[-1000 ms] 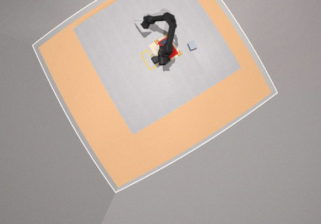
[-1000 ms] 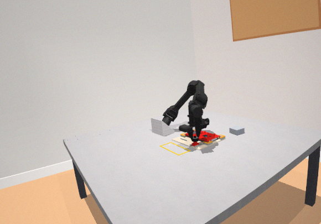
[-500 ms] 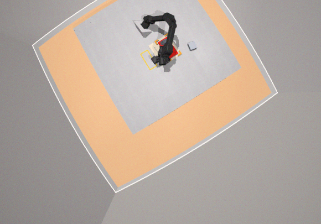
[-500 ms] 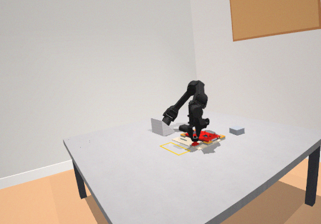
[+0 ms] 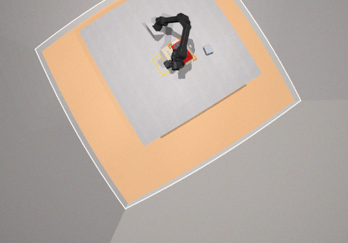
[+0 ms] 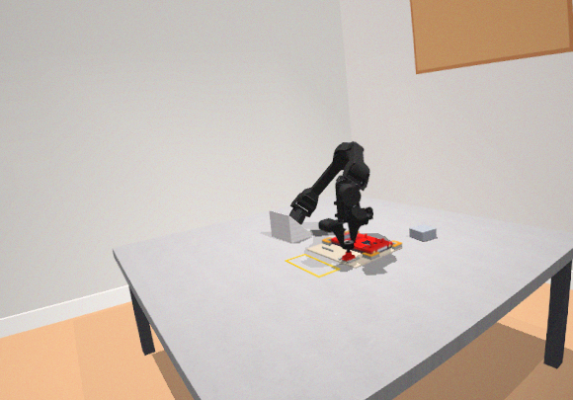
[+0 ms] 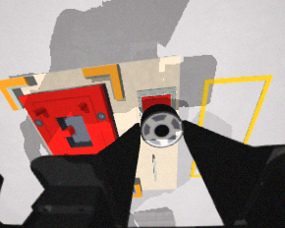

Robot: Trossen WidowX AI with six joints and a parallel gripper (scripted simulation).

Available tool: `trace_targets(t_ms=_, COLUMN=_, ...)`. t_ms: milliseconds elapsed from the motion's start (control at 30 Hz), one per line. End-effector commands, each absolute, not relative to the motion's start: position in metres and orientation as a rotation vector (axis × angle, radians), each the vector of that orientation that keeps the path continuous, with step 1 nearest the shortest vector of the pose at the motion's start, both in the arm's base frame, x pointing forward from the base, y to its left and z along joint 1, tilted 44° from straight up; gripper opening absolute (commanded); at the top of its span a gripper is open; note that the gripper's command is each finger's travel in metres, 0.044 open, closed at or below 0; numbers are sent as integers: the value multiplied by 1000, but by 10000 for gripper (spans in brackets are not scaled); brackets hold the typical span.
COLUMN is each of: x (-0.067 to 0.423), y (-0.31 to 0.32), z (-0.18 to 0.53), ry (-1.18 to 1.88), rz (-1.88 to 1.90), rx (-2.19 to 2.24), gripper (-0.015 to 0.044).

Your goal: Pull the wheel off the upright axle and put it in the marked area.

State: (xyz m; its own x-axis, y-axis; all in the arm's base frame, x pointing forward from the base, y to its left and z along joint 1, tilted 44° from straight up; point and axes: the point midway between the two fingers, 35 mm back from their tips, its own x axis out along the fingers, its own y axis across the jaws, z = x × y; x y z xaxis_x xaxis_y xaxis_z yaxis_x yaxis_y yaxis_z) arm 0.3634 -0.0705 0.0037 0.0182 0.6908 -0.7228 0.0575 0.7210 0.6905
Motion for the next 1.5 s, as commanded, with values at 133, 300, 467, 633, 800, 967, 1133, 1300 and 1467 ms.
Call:
trace_targets(t_ms=133, x=364, y=-78, z=11, ry=1478, rz=540, rx=640, gripper=0)
trace_targets(t_ms=300, x=364, y=-80, z=12, ry=1478, rz=539, rx=640, gripper=0)
trace_targets(t_ms=467, x=363, y=-81, z=13, ry=1478, rz=539, rx=641, gripper=0)
trace_targets(t_ms=633, x=363, y=-82, z=15, ry=1478, rz=538, rx=641, gripper=0)
trace_targets(t_ms=800, x=363, y=-83, z=16, ry=1478, rz=538, rx=642, gripper=0)
trace_targets(t_ms=967, x=363, y=-84, z=17, ry=1478, rz=538, rx=642, gripper=0)
trace_targets(t_ms=1133, x=363, y=-85, z=18, ry=1477, rz=537, rx=643, gripper=0)
trace_targets(t_ms=1300, x=363, y=-91, z=25, ry=1478, rz=537, rx=643, gripper=0)
trace_targets(t_ms=1467, x=361, y=-104, z=40, ry=1478, rz=536, rx=643, gripper=0)
